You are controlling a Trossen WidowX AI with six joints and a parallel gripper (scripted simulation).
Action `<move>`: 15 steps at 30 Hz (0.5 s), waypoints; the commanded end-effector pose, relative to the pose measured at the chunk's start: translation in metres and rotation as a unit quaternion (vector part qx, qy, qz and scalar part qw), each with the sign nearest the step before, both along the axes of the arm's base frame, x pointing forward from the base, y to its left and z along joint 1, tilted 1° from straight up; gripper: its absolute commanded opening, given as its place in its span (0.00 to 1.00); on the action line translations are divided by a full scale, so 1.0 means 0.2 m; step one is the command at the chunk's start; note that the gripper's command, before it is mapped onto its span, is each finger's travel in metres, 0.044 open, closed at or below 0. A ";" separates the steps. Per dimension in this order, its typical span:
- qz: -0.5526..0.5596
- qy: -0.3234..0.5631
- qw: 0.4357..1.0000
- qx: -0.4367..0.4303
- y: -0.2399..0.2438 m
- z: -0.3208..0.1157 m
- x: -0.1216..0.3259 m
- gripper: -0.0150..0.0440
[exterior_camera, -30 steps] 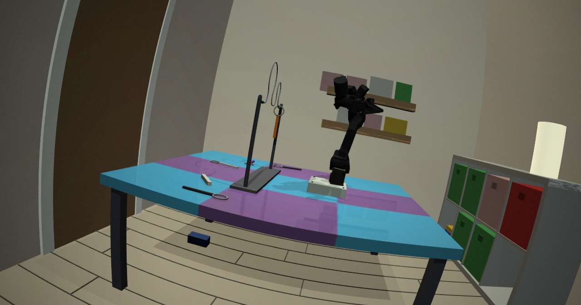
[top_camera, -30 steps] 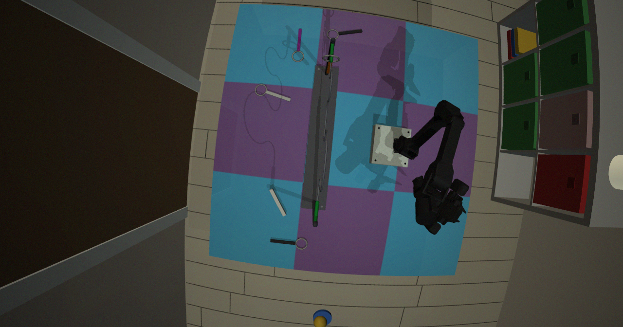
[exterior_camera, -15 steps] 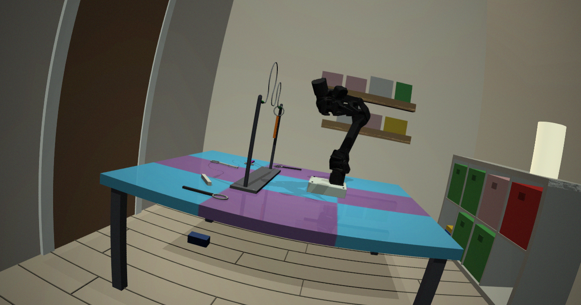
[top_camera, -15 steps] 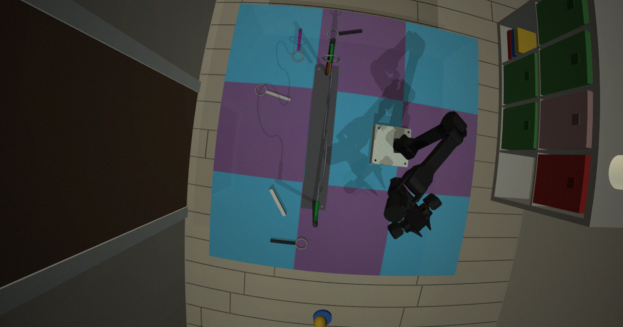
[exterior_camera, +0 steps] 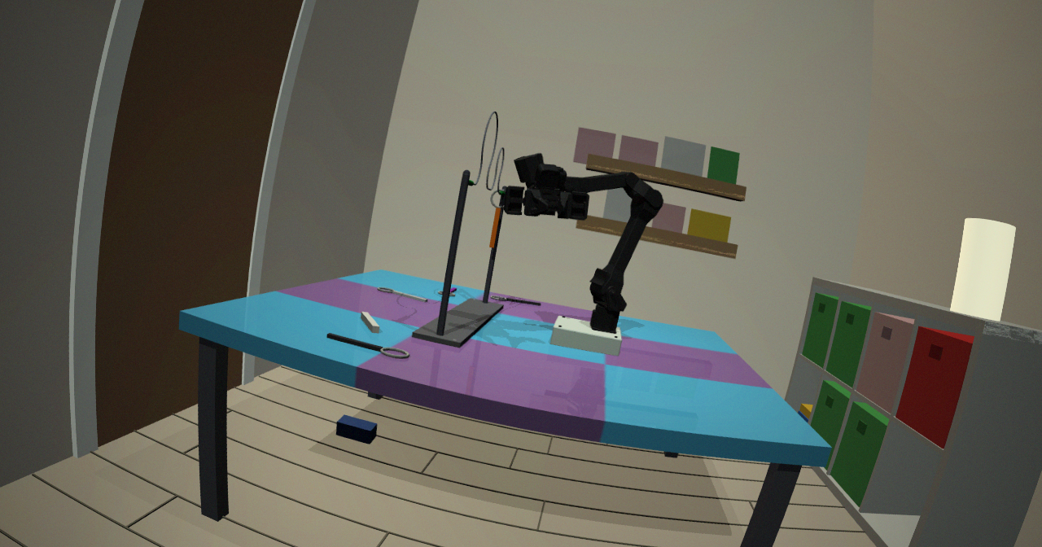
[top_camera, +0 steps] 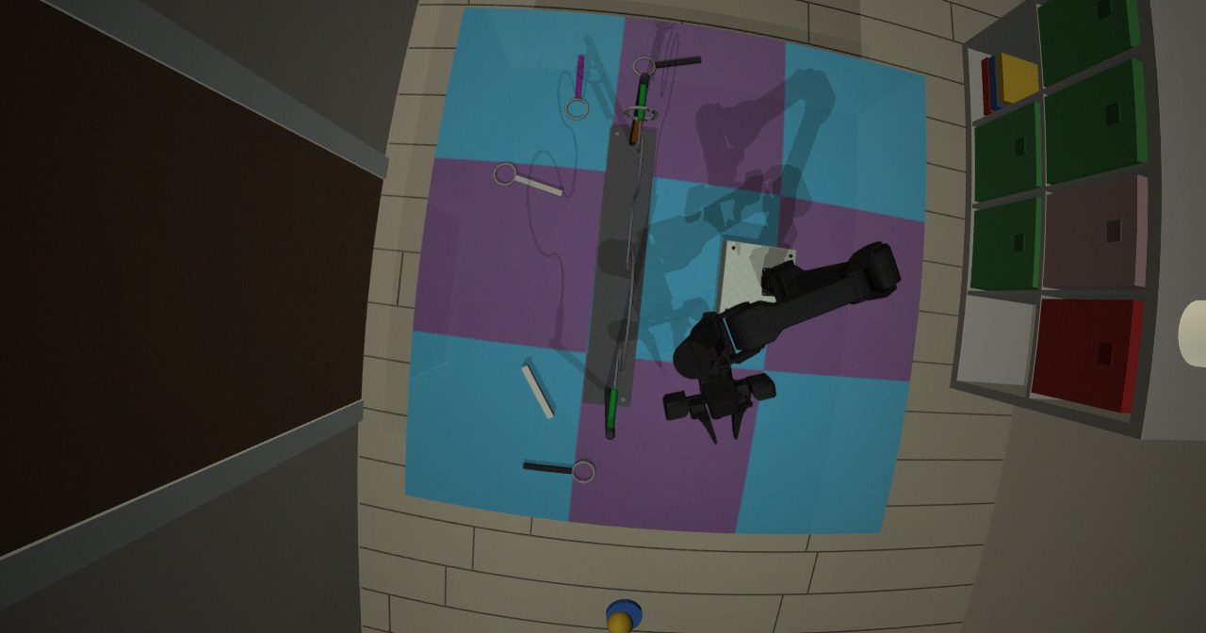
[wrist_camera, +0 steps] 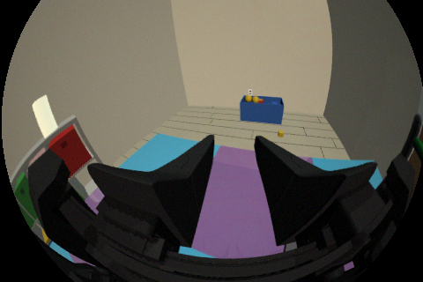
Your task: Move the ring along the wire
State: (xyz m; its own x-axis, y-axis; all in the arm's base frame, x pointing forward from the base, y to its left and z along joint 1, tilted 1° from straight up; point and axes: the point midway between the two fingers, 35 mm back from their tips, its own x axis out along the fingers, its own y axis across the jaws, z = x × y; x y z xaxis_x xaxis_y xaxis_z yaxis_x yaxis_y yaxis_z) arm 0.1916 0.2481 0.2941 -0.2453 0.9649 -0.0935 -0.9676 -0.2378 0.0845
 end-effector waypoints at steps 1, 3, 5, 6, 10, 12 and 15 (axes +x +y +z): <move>-0.057 0.001 0.998 -0.001 -0.09 -0.07 0.17 0.53; -0.090 -0.001 0.996 -0.001 -0.15 -0.11 0.27 0.53; -0.123 -0.003 0.992 0.000 -0.22 -0.15 0.36 0.53; -0.140 -0.004 0.990 0.000 -0.26 -0.17 0.40 0.53; -0.205 -0.008 0.979 0.002 -0.43 -0.24 0.55 0.53; -0.237 -0.010 0.971 0.002 -0.52 -0.28 0.62 0.53; -0.283 0.005 0.959 0.002 -0.66 -0.32 0.69 0.53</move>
